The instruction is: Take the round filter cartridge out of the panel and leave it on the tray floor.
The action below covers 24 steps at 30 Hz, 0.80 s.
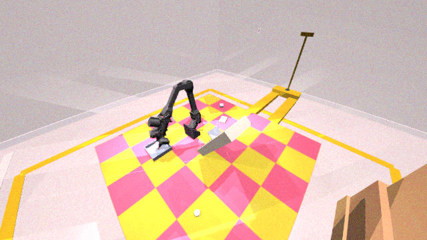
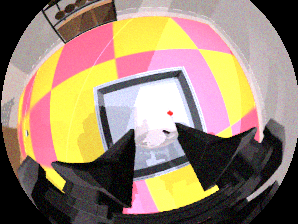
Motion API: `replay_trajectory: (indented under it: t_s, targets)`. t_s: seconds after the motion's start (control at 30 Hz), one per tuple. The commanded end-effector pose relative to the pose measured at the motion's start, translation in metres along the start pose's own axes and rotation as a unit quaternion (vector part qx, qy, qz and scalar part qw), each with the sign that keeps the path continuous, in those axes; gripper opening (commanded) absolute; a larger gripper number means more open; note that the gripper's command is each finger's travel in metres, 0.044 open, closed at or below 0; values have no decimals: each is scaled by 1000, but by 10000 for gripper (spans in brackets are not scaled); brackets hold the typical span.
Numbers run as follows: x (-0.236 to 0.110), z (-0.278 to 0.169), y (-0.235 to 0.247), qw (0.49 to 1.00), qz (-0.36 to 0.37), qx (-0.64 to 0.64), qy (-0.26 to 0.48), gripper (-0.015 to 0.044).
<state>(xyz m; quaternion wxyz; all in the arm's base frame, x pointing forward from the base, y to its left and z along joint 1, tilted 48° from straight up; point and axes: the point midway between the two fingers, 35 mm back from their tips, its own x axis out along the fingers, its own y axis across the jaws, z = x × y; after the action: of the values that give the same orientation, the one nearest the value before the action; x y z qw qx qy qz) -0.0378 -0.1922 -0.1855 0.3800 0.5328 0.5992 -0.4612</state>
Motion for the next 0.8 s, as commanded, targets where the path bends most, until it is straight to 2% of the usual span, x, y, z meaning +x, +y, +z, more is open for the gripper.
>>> replay_trajectory:
  t_s: [0.0,0.37,0.5,0.63,0.73,0.77]
  targets:
    - [-1,2,0,1000,0,1,-3,157]
    - [-1,2,0,1000,0,1,-3,440]
    - [-10,9,0,1000,0,1,-3,440]
    - [-59,34,0,1000,1,0,-1,440]
    - [-62,35,0,1000,1,0,-1,440]
    - [-52,31,0,1000,-2,-1,-4,440]
